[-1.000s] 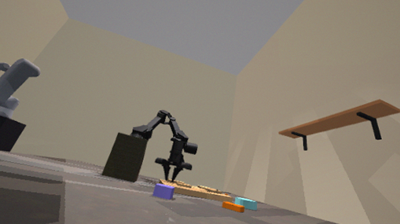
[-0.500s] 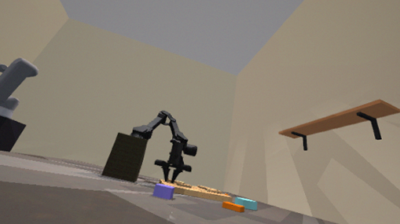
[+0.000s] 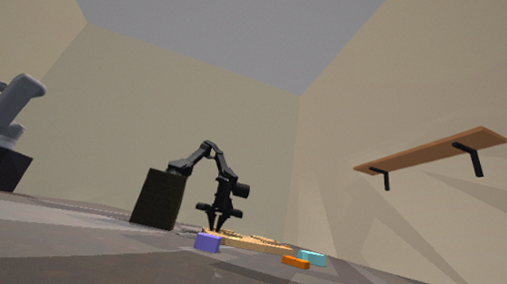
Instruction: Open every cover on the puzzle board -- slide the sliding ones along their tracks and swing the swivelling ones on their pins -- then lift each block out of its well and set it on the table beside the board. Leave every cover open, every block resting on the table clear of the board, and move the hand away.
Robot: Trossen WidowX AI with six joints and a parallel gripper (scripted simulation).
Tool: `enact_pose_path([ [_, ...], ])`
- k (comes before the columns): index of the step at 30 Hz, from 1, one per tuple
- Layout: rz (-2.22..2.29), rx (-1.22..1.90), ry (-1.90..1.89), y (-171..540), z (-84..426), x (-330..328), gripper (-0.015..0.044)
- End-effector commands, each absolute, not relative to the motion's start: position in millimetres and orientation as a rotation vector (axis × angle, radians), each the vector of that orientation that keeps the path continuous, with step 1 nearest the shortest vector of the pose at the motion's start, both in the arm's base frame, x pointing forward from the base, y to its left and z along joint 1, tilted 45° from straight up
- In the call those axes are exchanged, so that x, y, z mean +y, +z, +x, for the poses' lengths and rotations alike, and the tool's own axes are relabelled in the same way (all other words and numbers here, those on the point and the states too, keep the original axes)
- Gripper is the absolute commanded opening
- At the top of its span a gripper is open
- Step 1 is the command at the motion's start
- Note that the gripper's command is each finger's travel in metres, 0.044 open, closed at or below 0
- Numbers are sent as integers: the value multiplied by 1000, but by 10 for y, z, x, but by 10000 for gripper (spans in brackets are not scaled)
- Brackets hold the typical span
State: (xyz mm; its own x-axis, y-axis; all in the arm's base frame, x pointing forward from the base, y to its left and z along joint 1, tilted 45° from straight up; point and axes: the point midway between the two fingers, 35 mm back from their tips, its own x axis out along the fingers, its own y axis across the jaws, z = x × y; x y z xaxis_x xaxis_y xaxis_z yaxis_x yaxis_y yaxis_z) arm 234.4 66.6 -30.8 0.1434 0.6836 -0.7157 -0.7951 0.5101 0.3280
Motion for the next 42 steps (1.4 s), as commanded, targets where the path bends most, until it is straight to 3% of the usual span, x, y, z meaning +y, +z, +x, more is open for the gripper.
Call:
enact_pose_path([
  [1,-142,945,1072,-301,2345,659,80],
  [42,-137,950,1070,98,2279,238,80],
])
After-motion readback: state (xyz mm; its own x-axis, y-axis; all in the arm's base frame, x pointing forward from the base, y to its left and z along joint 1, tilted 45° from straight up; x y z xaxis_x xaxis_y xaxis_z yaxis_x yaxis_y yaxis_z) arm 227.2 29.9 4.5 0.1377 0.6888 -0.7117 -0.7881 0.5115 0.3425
